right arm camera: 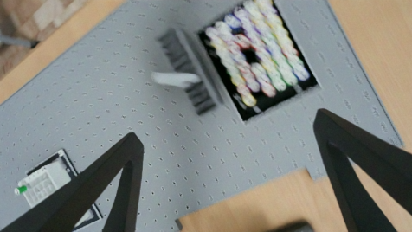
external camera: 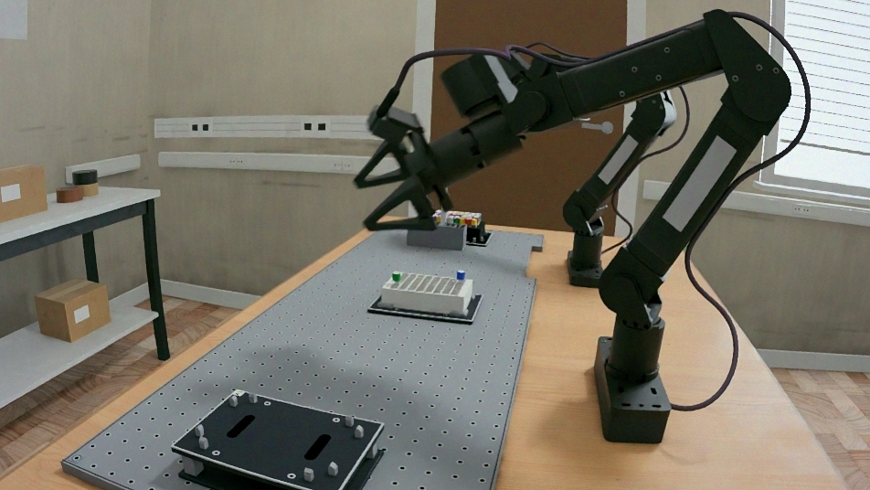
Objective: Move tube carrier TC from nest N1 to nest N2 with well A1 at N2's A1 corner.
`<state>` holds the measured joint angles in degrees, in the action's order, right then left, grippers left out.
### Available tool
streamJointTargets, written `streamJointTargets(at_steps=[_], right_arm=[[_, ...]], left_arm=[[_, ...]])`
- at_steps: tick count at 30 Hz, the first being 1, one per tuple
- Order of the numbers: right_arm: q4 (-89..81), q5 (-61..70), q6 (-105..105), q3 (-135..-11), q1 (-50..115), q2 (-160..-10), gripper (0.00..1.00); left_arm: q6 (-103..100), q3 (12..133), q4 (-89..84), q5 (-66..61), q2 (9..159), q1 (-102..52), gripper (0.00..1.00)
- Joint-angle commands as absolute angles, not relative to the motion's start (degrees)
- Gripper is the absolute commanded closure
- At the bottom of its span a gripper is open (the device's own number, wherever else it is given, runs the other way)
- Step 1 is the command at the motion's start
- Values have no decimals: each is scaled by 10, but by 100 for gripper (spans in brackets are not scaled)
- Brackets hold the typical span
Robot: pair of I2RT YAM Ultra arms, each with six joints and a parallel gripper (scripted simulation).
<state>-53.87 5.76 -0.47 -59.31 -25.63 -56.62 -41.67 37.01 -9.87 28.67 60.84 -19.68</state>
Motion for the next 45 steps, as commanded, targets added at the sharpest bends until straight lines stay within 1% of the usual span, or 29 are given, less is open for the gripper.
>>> streamJointTargets(at_steps=[1, 7, 9, 11, 23, 24, 26, 27, 36, 40, 45], right_arm=[[-436, 47, 15, -615, -187, -597, 0], [-316, 35, 33, -631, -39, -658, 0], [-316, 35, 33, -631, -39, -658, 0], [-255, 28, 43, -639, 18, -687, 0], [-14, 8, 81, -666, 327, -810, 0], [7, 6, 84, -668, 352, -821, 0], [7, 6, 84, -668, 352, -821, 0], [36, 2, 91, -681, 377, -848, 0], [167, -7, 112, -700, 559, -927, 0], [195, -9, 118, -716, 605, -957, 0], [200, -9, 120, -724, 619, -970, 0]], left_arm=[[-326, 382, -120, 192, 615, -129, 0], [-230, 407, -127, 109, 664, -5, 0], [-230, 407, -127, 109, 664, -5, 0], [-185, 425, -134, 79, 693, 37, 0], [-41, 535, -179, 26, 843, 183, 0], [-32, 546, -183, 25, 855, 190, 0], [-32, 546, -183, 25, 855, 190, 0], [-23, 560, -191, 24, 870, 198, 0], [2, 612, -207, 27, 926, 228, 0], [2, 614, -208, 27, 928, 227, 0], [2, 615, -208, 27, 928, 227, 0]])
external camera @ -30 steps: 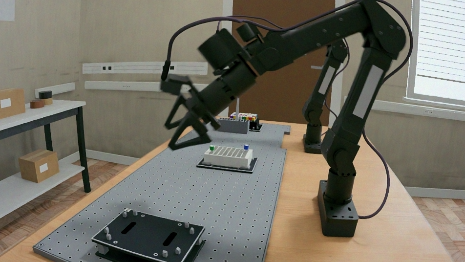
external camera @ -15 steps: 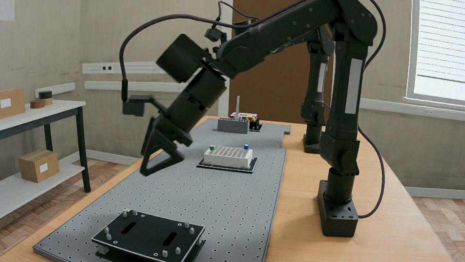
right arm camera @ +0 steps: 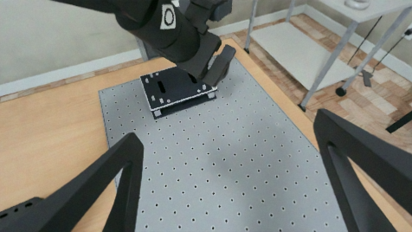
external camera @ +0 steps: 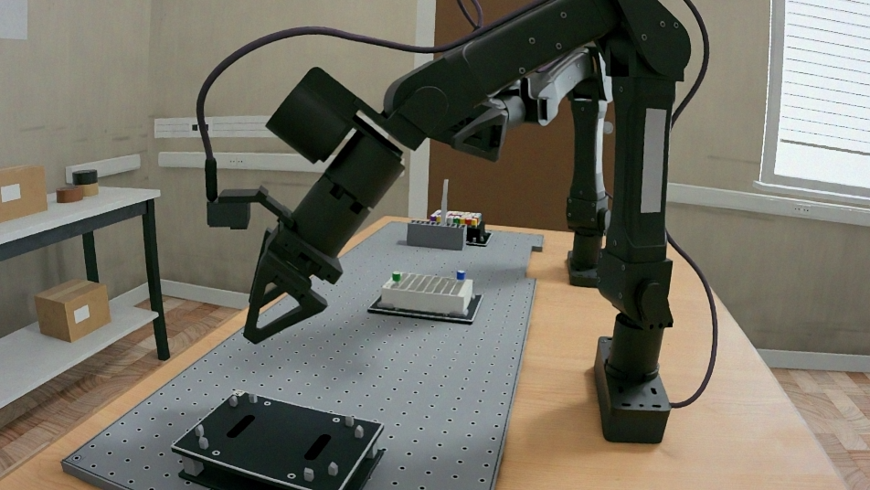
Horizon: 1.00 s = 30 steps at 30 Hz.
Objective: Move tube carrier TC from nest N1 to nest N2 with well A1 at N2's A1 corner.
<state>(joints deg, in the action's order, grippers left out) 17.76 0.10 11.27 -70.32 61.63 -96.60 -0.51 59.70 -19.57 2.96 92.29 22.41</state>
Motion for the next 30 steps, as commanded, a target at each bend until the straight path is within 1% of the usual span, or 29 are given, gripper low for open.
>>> streamJointTargets(at_steps=[1, 8, 15, 19, 24, 30], right_arm=[[192, -9, 120, -726, 624, -972, 0], [191, -9, 119, -728, 622, -974, 0], [137, -36, 110, -705, 628, -938, 0], [70, -75, 106, -679, 638, -867, 0], [-24, -130, 101, -628, 658, -741, 0], [-139, -193, 98, -566, 682, -573, 0]], left_arm=[[2, 615, -208, 27, 928, 227, 0], [2, 615, -208, 27, 928, 227, 0], [-2, 609, -201, 29, 923, 225, 0], [3, 614, -208, 24, 928, 224, 0], [13, 578, -207, 16, 895, 196, 0], [9, 515, -210, 18, 834, 85, 0]])
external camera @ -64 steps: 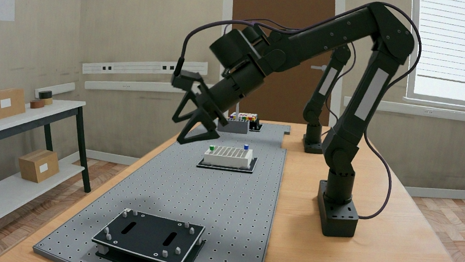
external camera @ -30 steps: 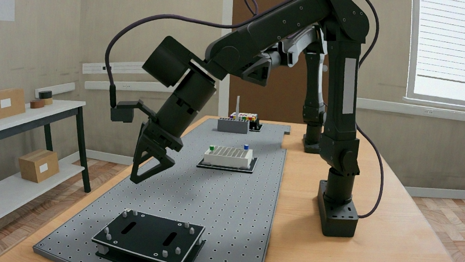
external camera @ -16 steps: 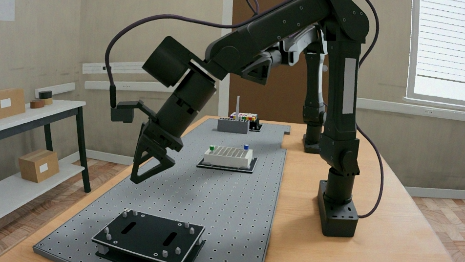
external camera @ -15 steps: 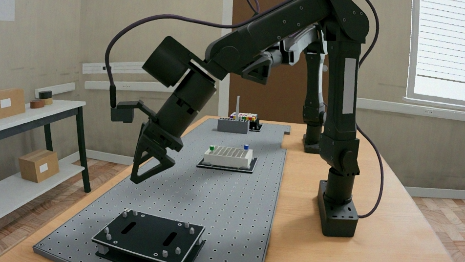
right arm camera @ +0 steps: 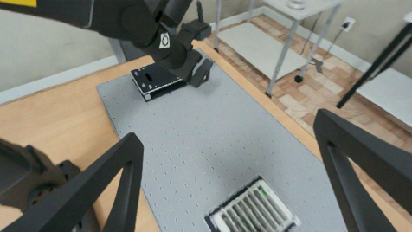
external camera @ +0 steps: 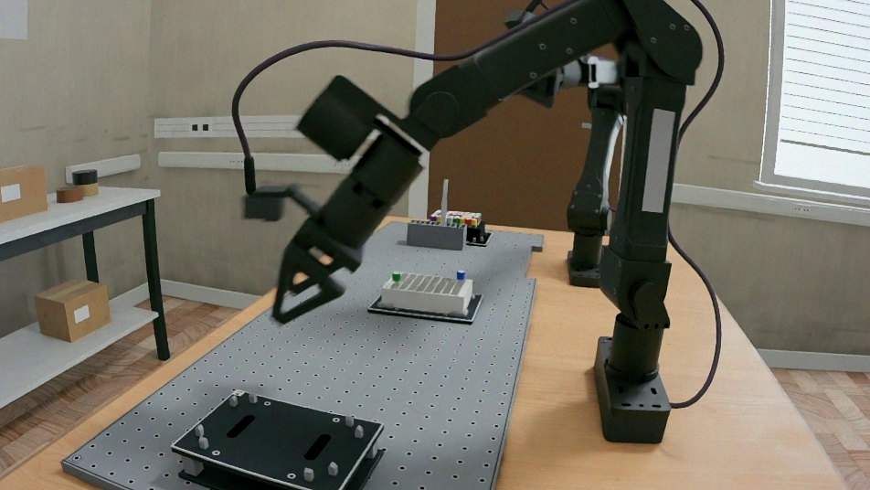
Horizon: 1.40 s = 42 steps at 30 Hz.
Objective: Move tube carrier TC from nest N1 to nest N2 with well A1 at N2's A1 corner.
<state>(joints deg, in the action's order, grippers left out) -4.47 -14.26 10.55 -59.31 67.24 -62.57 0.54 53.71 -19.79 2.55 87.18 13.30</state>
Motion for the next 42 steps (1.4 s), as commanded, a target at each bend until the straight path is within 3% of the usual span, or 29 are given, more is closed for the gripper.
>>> streamJointTargets(at_steps=[1, 8, 17, 26, 42], right_arm=[[-139, -193, 98, -566, 682, -573, 0], [-251, -247, 90, -505, 702, -399, 0], [-370, -275, 86, -425, 691, -172, 0], [-424, -261, 84, -396, 652, -55, 0], [-423, -277, 79, -396, 689, -44, 0]], left_arm=[[9, 515, -210, 18, 834, 85, 0], [-7, 487, -207, 34, 798, -85, 0], [-10, 546, -202, 34, 857, -316, 0], [2, 602, -200, 26, 916, -385, 0], [-18, 613, -223, 38, 926, -391, 0]])
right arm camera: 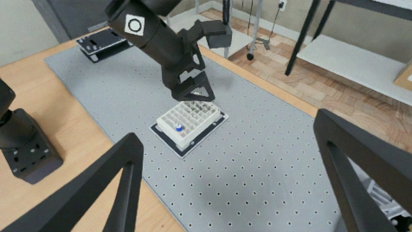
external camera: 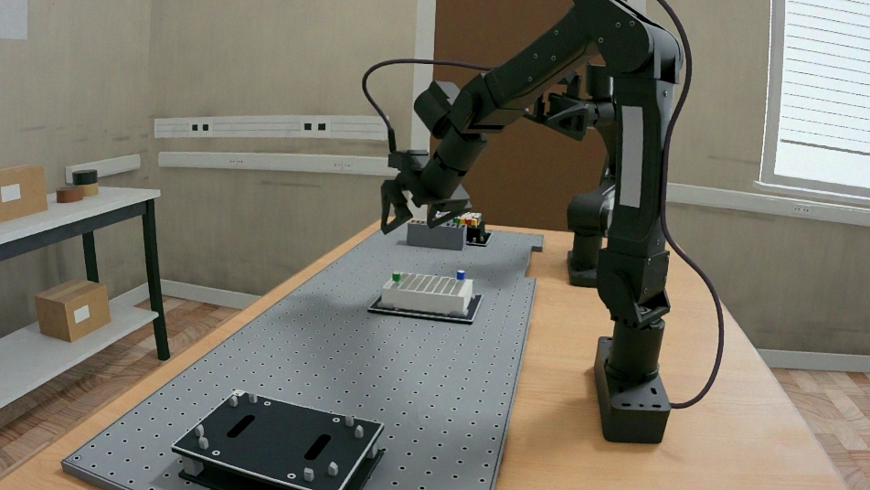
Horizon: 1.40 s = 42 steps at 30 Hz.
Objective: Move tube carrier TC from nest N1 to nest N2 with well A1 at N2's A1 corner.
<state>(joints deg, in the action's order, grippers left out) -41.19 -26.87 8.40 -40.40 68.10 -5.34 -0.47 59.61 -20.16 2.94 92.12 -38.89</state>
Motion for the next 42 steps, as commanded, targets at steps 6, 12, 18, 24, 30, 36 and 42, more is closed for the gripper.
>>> streamJointTargets(at_steps=[6, 12, 18, 24, 30, 36, 42], right_arm=[[-424, -282, 78, -396, 696, -44, 0], [-424, -286, 77, -397, 701, -44, 0], [-424, -289, 77, -397, 704, -44, 0], [-425, -292, 76, -397, 708, -44, 0], [-425, -295, 76, -397, 711, -44, 0], [-425, -298, 76, -397, 713, -44, 0], [-425, -300, 75, -397, 716, -44, 0]], left_arm=[[-135, 651, -346, 62, 946, -405, 0], [-221, 714, -446, 52, 988, -407, 0], [-318, 795, -558, 29, 1051, -402, 0], [-378, 871, -638, 0, 1117, -392, 0], [-374, 901, -645, 0, 1145, -386, 0], [-373, 903, -645, 0, 1146, -386, 0], [-377, 875, -624, -1, 1146, -386, 0]])
